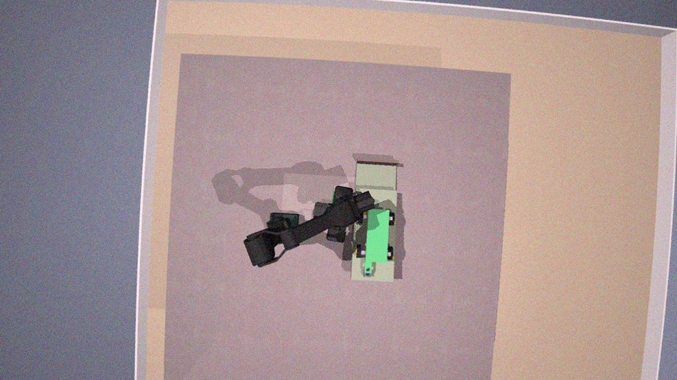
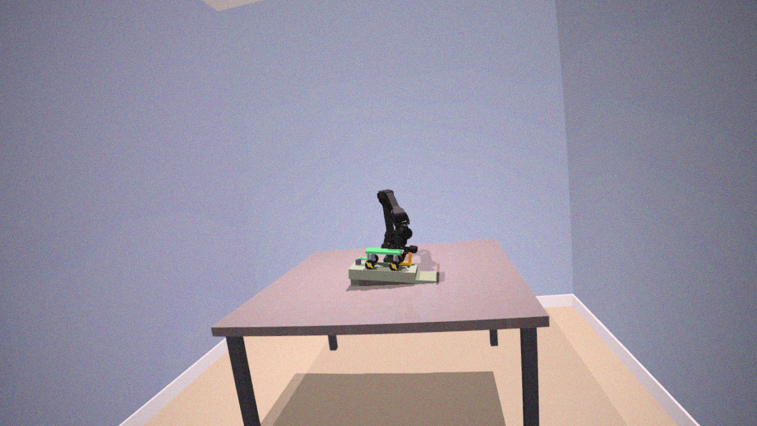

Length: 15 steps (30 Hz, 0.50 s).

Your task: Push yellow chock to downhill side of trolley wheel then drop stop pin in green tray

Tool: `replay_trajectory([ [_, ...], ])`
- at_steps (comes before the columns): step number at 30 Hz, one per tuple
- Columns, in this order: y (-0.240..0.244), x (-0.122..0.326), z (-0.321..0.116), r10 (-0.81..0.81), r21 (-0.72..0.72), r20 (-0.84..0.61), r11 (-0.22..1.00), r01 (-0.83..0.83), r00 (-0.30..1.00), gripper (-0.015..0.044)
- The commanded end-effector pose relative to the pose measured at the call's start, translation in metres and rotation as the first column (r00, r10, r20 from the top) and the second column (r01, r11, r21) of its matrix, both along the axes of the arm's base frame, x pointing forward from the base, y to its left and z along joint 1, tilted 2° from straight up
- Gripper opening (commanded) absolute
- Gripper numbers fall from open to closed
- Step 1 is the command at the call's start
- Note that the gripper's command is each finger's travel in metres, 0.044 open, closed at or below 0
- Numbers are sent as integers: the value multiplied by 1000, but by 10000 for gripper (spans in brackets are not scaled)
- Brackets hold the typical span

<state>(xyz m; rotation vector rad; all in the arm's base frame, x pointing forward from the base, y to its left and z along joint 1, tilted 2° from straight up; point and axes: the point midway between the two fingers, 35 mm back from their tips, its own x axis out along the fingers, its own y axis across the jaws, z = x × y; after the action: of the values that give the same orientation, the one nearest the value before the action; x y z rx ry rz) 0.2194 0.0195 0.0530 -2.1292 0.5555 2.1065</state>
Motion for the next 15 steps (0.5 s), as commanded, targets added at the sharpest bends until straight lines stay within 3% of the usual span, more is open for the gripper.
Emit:
replay_trajectory([
  [1, 2, 1, -1, -3, -3, 3, 1000, 3, 1000, 190],
  [15, 10, 3, -5, -3, -2, 3, 1000, 3, 1000, 190],
])
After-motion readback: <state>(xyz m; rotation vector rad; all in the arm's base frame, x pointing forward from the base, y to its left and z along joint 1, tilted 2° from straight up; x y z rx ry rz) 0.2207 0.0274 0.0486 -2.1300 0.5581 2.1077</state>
